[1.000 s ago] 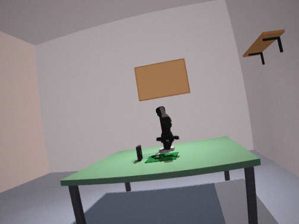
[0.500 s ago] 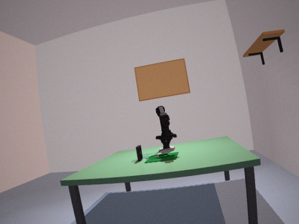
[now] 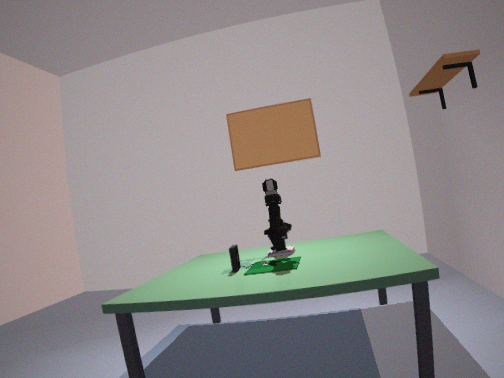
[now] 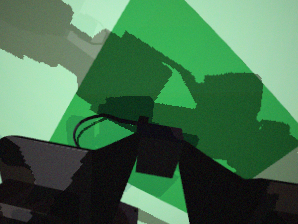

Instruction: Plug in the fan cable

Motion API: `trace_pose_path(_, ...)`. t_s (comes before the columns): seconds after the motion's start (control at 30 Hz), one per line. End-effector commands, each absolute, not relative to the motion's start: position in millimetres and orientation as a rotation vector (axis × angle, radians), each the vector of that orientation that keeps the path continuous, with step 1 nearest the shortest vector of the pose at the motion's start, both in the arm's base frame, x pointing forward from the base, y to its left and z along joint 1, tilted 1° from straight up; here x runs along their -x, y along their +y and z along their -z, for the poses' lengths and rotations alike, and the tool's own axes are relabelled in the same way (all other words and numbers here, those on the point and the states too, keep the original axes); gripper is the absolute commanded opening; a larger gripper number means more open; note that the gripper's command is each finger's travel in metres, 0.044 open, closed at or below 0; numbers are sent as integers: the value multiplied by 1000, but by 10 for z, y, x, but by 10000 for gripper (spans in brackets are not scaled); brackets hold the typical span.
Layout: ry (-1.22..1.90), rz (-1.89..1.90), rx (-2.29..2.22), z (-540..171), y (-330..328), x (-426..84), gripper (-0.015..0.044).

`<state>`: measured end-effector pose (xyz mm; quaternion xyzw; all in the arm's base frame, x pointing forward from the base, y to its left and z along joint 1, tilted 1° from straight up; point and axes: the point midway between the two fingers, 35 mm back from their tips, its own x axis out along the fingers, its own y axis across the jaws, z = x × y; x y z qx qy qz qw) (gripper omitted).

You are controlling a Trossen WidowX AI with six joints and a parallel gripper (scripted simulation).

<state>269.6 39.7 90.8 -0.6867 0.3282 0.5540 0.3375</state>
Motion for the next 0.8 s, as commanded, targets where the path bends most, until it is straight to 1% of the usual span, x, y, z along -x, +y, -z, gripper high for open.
trace_pose_path(0.0,929,-1365,1683,-927,339,-2650,0)
trace_pose_path(0.77,1312,-880,1031,-931,49,-2402,0)
